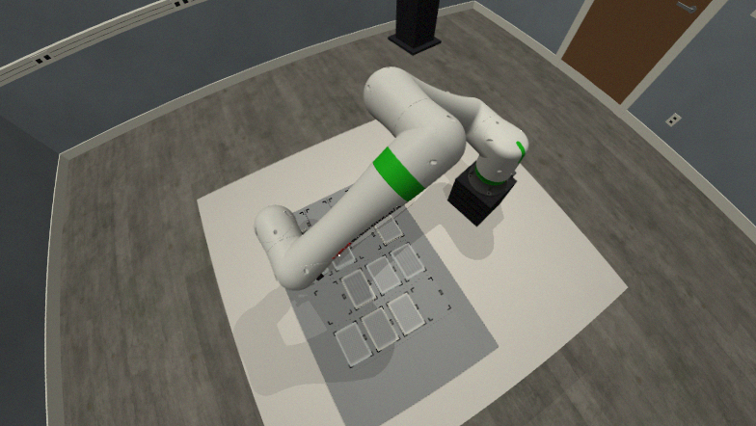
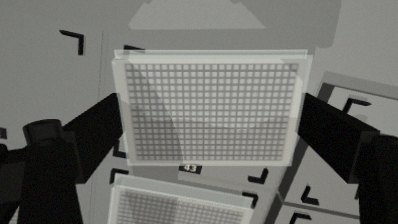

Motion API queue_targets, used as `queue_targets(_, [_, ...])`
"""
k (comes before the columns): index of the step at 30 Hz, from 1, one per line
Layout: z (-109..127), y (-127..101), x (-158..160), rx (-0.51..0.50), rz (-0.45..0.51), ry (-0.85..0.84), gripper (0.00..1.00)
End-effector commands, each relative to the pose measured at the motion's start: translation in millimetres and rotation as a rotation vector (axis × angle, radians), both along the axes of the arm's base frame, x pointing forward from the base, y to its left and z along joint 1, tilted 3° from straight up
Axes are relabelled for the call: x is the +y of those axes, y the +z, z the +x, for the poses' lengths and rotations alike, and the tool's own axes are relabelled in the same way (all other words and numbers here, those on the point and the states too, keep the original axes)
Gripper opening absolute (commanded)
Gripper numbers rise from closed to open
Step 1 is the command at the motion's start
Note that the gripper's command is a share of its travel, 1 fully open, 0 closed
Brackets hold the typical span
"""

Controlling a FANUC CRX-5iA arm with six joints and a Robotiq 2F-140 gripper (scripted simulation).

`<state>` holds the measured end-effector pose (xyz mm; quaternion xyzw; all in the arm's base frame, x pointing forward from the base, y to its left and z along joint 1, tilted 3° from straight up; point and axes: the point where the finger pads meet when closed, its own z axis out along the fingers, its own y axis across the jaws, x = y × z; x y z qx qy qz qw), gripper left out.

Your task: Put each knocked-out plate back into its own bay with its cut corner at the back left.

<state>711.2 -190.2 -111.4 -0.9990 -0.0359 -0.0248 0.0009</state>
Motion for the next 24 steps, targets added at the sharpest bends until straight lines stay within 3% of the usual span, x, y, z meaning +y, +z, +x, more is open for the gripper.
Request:
queue_targets(1, [1.0, 2.8, -0.4, -0.003, -0.001, 0.000, 0.10])
queue_targets(24, [-0.3, 26.8, -0.5, -0.003, -0.001, 0.000, 0.10])
